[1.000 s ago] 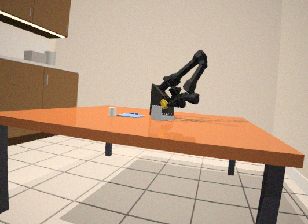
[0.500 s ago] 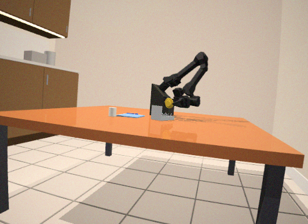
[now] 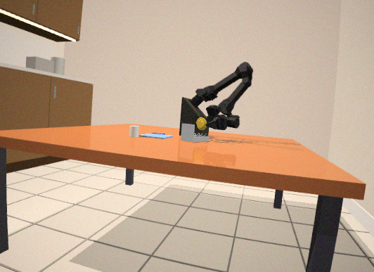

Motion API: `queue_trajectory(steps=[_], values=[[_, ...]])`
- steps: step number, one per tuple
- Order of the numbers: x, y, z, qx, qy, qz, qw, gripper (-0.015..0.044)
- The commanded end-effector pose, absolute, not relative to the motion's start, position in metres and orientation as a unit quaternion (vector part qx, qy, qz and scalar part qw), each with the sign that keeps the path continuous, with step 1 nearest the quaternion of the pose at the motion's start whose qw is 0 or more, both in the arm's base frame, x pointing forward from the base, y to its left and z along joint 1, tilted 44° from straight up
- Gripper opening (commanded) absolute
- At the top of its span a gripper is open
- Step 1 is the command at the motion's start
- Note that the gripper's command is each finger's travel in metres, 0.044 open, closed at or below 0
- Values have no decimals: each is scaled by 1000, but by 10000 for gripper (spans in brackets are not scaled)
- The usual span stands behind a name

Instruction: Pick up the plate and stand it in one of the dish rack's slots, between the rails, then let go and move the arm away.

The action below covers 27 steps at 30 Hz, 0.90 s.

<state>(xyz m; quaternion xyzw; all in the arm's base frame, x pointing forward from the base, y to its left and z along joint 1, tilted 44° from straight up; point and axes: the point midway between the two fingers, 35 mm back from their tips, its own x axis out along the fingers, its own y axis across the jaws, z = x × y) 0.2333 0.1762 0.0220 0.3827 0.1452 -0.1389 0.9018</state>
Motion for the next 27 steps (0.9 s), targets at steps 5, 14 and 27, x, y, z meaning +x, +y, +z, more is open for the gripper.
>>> queue_trajectory(steps=[5,14,27], values=[[239,185,10,382,146,-139,902,0],[239,198,-4,382,146,-140,902,0],[238,196,-3,379,150,-139,902,53]])
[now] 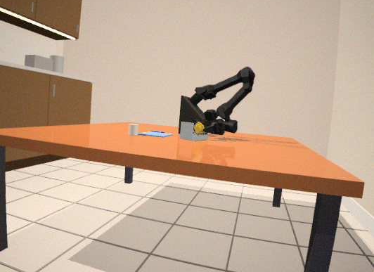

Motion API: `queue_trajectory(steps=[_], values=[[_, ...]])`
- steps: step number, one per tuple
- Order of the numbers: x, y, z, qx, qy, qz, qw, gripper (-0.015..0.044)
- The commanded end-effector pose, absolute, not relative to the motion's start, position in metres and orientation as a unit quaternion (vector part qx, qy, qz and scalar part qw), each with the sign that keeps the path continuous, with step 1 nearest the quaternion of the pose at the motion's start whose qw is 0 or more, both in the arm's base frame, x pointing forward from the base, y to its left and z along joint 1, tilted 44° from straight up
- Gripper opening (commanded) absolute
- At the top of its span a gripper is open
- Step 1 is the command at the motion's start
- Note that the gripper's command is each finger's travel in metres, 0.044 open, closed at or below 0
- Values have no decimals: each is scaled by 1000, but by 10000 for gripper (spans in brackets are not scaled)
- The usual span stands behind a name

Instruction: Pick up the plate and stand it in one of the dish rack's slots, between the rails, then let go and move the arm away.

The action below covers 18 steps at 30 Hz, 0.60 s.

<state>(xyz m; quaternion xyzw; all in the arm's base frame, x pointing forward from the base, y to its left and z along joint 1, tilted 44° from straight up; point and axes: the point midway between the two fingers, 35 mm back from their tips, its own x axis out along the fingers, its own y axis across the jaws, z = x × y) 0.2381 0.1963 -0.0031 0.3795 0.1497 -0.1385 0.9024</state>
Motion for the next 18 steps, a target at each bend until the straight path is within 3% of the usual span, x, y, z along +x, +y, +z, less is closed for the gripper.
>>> queue_trajectory(steps=[1,13,18], values=[[238,196,-3,379,150,-139,902,79],[238,196,-3,379,150,-139,902,394],[238,196,-3,379,150,-139,902,400]])
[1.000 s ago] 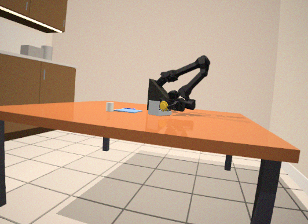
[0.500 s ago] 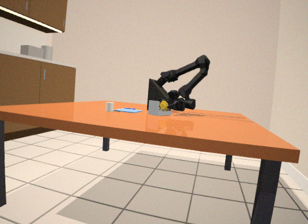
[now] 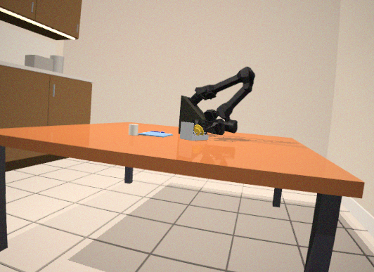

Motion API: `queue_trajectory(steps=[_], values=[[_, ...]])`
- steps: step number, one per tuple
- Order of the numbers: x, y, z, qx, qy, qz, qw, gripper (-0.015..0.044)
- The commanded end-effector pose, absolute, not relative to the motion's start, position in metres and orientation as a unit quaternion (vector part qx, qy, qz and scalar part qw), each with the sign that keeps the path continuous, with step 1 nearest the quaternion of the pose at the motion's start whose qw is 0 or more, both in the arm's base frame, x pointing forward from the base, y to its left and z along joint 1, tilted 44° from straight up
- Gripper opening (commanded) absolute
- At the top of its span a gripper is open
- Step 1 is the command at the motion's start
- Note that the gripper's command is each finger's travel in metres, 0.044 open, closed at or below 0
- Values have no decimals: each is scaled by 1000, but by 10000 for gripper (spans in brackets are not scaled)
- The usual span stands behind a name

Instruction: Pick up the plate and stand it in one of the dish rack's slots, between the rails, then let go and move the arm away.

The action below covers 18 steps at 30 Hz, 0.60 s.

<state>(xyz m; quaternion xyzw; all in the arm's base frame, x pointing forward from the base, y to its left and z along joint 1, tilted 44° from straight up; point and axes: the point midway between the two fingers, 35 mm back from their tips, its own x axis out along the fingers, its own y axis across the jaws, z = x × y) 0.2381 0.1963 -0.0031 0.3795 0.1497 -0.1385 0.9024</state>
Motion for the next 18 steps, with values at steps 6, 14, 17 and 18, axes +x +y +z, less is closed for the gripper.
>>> queue_trajectory(steps=[6,14,17,18], values=[[243,180,22,381,151,-140,901,400],[248,139,71,382,147,-138,902,400],[248,125,85,381,143,-136,903,400],[248,123,88,381,143,-136,903,400]])
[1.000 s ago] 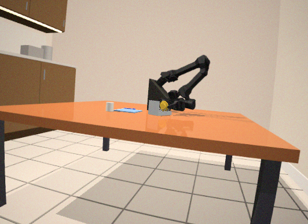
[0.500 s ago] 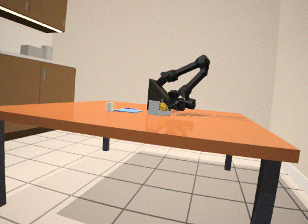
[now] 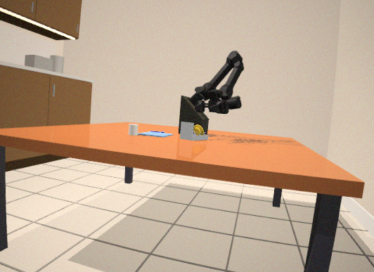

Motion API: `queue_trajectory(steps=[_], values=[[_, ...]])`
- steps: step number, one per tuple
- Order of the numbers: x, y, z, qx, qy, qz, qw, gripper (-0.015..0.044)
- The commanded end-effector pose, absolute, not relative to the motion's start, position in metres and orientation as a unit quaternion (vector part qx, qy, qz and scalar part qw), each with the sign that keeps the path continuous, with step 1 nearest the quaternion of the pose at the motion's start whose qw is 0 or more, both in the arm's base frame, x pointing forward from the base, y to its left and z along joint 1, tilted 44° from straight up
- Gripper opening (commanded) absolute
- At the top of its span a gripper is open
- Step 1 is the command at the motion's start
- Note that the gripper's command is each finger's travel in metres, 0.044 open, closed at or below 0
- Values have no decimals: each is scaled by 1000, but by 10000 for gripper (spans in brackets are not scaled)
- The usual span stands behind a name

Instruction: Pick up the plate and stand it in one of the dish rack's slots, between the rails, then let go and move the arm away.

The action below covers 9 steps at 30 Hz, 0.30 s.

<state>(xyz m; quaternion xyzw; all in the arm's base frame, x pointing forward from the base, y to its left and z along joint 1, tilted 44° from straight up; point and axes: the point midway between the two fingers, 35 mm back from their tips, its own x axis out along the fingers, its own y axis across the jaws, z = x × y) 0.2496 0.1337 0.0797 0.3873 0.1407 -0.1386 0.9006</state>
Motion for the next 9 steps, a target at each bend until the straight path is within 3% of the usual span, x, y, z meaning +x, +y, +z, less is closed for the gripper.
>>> queue_trajectory(steps=[1,9], values=[[248,122,88,381,142,-135,903,400],[259,112,75,304,190,-155,921,400]])
